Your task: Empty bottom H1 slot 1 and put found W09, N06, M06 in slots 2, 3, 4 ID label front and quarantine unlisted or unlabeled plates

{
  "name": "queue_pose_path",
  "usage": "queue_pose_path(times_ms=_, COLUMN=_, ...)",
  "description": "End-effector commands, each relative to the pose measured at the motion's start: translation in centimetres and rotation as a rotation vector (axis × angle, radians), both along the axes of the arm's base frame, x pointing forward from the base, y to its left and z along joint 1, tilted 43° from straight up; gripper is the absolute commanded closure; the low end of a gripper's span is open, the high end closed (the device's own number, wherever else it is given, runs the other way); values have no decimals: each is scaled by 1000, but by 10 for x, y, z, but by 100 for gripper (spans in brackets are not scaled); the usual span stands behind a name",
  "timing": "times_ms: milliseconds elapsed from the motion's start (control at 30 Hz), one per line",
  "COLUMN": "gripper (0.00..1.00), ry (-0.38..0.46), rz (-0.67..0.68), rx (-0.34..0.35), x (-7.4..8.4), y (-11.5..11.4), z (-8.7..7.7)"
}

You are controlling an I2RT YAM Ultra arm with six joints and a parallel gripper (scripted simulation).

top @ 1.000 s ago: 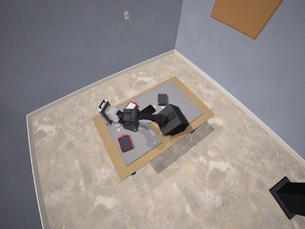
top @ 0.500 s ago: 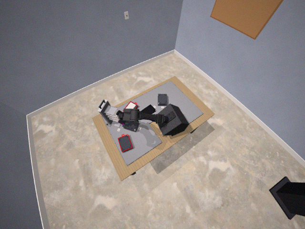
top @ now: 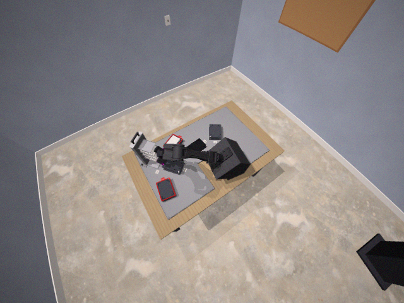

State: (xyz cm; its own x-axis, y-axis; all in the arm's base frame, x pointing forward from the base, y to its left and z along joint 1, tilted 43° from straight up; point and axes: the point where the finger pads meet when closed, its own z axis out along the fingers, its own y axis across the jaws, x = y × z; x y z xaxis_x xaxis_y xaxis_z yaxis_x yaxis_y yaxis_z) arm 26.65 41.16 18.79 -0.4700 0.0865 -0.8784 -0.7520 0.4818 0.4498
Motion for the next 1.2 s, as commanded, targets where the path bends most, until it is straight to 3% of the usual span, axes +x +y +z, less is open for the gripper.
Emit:
queue_pose_path(times_ms=0, gripper=15, ry=-4, rz=-26, rx=-3, x=3, y=-12, z=3)
queue_pose_path(times_ms=67, gripper=15, ry=-18, rz=-25, rx=17, x=1, y=-13, z=7)
queue_pose_path(times_ms=333, gripper=15, ry=-15, rz=-12, rx=18, x=-11, y=-15, z=2)
queue_pose_path(times_ms=1167, gripper=15, ry=-11, rz=-11, rx=19, x=-30, y=-30, z=-13)
